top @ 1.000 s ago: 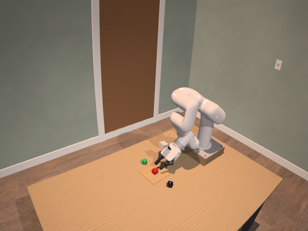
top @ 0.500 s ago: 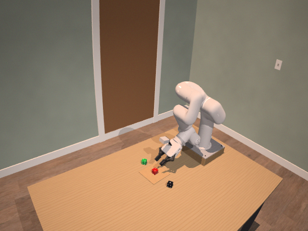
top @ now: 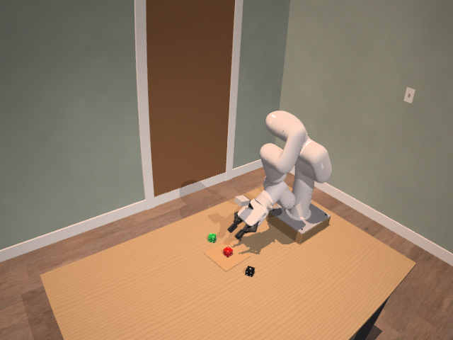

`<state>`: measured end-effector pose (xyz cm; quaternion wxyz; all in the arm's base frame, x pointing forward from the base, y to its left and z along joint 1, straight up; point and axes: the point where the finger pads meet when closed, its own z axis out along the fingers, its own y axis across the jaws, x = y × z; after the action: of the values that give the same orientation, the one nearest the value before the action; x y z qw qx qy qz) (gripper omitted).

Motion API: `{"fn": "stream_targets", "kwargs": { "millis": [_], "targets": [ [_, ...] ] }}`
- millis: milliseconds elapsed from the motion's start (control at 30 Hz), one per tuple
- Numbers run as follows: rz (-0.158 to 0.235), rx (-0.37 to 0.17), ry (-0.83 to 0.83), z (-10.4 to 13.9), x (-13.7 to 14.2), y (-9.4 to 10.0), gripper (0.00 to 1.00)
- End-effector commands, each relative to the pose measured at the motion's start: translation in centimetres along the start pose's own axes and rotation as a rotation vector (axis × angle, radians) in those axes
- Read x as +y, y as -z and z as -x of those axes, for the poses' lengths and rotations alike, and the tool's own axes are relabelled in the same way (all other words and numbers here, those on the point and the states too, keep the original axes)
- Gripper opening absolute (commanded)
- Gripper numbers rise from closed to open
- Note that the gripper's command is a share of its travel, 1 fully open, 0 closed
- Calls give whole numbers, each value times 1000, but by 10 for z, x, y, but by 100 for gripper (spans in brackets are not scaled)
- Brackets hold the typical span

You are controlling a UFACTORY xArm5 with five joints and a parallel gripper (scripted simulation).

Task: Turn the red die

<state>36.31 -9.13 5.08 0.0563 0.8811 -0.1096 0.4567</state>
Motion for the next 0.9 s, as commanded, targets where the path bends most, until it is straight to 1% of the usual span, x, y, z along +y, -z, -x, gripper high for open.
{"fn": "stream_targets", "kwargs": {
  "millis": [0, 67, 133, 267, 400, 533, 600, 667, 733, 767, 800, 833, 867],
  "targets": [
    [0, -5, 0, -1, 0, 0, 47],
    [0, -11, 0, -2, 0, -1, 47],
    [0, -27, 0, -3, 0, -2, 47],
    [0, -85, 0, -5, 0, -4, 47],
    [0, -176, 0, -8, 0, -6, 47],
    [0, -294, 0, -12, 0, -9, 47],
    [0, -294, 0, -12, 0, -9, 47],
    [0, -360, 0, -16, 0, -11, 47],
    [0, -394, 0, -18, 0, -11, 47],
    [0, -421, 0, -19, 0, -12, 47],
    [0, -431, 0, -20, 0, -12, 47],
    [0, -460, 0, -21, 0, -14, 47],
    [0, -470, 0, -21, 0, -14, 47]
  ]
}}
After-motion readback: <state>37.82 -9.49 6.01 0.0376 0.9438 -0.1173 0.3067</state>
